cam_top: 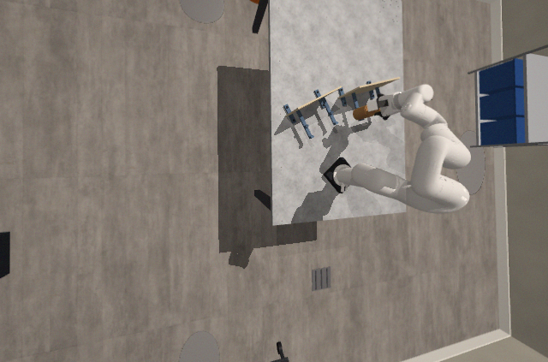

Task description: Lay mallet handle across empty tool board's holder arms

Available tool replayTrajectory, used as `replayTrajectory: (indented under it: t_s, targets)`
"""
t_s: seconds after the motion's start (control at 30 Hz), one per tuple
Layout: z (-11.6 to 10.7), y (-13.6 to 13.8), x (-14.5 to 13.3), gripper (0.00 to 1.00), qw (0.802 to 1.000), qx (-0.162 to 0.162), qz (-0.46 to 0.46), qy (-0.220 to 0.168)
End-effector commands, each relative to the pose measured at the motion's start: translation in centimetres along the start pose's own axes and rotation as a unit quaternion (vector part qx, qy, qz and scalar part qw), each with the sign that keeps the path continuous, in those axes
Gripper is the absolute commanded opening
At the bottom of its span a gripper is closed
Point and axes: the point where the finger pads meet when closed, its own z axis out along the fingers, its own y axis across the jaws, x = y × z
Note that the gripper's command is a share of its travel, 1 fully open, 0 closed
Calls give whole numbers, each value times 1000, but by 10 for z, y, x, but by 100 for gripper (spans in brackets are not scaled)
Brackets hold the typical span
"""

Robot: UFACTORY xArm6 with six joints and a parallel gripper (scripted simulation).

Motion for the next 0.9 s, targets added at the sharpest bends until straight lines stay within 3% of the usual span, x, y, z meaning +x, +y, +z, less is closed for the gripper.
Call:
replayTrajectory:
  t_s: [0.0, 0.2, 0.3, 0.5, 0.57, 0.6, 0.87]
  targets:
    - [-28, -1, 1, 0, 1000, 1, 0, 0]
    - [-31, 2, 8, 0, 1000, 1, 0, 0]
    - [-30, 16, 43, 0, 1000, 1, 0, 0]
    - [-30, 27, 82, 0, 1000, 1, 0, 0]
    - [-30, 27, 82, 0, 1000, 1, 0, 0]
    - [-29, 31, 103, 0, 1000, 1, 0, 0]
    - [-28, 35, 158, 0, 1000, 1, 0, 0]
